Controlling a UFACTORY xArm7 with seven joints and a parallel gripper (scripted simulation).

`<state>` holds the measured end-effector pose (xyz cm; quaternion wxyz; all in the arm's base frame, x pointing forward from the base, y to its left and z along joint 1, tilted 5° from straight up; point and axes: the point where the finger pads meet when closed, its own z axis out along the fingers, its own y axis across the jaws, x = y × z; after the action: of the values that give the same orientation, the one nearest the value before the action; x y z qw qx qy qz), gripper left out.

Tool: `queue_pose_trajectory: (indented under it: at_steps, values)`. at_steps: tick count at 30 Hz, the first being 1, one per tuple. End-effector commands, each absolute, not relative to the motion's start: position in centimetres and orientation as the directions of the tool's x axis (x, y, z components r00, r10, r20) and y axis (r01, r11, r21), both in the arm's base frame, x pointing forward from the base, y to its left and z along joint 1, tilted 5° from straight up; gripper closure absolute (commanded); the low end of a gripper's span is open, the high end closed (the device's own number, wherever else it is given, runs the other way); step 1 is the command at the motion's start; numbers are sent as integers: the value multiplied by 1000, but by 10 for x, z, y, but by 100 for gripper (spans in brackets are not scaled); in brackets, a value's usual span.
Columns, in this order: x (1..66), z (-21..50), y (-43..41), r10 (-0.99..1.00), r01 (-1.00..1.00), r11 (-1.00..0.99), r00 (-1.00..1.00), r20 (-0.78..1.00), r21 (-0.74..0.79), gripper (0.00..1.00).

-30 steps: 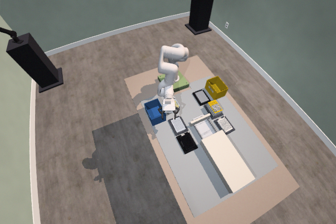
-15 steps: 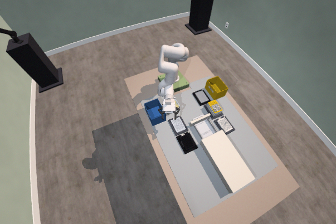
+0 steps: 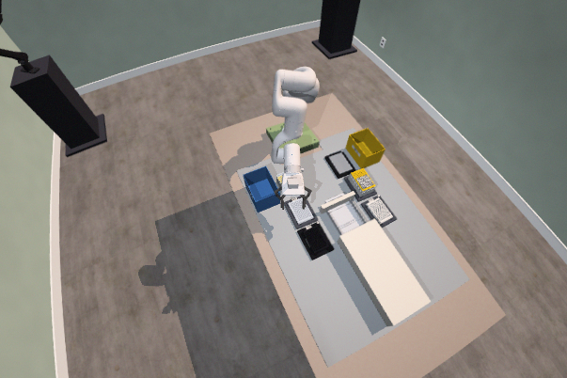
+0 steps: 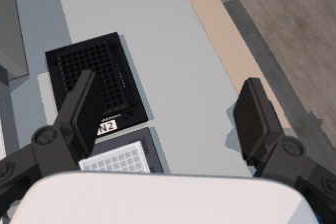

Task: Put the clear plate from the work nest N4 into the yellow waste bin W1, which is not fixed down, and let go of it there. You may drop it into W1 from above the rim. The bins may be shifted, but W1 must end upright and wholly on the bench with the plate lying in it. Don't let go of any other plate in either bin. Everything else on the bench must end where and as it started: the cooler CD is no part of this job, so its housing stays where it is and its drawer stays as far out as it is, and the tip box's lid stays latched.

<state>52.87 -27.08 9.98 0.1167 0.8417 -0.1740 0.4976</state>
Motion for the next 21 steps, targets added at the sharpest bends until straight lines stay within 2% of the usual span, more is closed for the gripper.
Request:
queue_pose_trajectory:
  at_steps: [1,21]
  values:
    - [542,96,-263,-199,-396,-918,532,823,35,0]
    - [562,94,-203,-227,-317,-947,769,597,48,0]
